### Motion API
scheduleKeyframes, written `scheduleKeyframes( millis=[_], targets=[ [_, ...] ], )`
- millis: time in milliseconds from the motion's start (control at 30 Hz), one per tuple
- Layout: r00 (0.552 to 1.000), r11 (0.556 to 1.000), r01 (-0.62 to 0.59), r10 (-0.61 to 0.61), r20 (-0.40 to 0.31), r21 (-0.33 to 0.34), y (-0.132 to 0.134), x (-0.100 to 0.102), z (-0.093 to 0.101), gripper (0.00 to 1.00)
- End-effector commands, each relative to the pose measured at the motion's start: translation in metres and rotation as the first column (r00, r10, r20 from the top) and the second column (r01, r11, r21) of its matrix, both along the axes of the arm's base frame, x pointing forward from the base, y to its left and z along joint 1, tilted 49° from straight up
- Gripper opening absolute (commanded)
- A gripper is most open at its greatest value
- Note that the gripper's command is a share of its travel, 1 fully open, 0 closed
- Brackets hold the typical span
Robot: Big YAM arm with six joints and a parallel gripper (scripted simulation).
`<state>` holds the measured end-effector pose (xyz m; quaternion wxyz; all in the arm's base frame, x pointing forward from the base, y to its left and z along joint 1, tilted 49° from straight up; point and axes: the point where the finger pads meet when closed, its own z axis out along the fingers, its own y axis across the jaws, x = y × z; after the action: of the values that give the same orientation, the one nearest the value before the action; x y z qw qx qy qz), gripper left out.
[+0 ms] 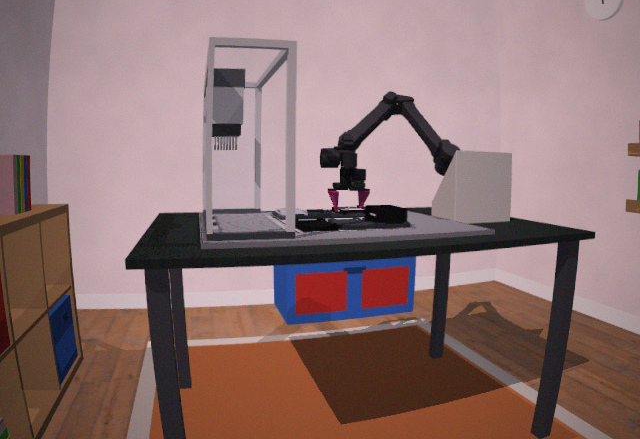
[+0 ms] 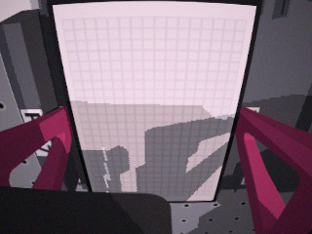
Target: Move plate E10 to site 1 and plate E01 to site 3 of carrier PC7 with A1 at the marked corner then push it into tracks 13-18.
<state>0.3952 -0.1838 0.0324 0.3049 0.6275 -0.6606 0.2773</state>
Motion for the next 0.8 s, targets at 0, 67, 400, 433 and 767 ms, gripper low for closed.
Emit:
scheduleKeyframes(
  millis=[0, 67, 400, 433, 767],
  targets=[
    [0.998, 1.000, -0.021, 0.021, 0.053, -0.003, 0.014, 0.020, 0.022, 0.94],
    [0.998, 1.000, -0.020, 0.021, 0.054, -0.003, 0.019, 0.020, 0.026, 0.94],
    [0.998, 1.000, -0.020, 0.020, 0.057, -0.001, 0.045, 0.022, 0.049, 0.94],
    [0.998, 1.000, -0.020, 0.020, 0.057, -0.001, 0.045, 0.022, 0.049, 0.94],
    [0.998, 1.000, -0.020, 0.020, 0.060, 0.005, 0.068, 0.023, 0.070, 0.94]
  ],
)
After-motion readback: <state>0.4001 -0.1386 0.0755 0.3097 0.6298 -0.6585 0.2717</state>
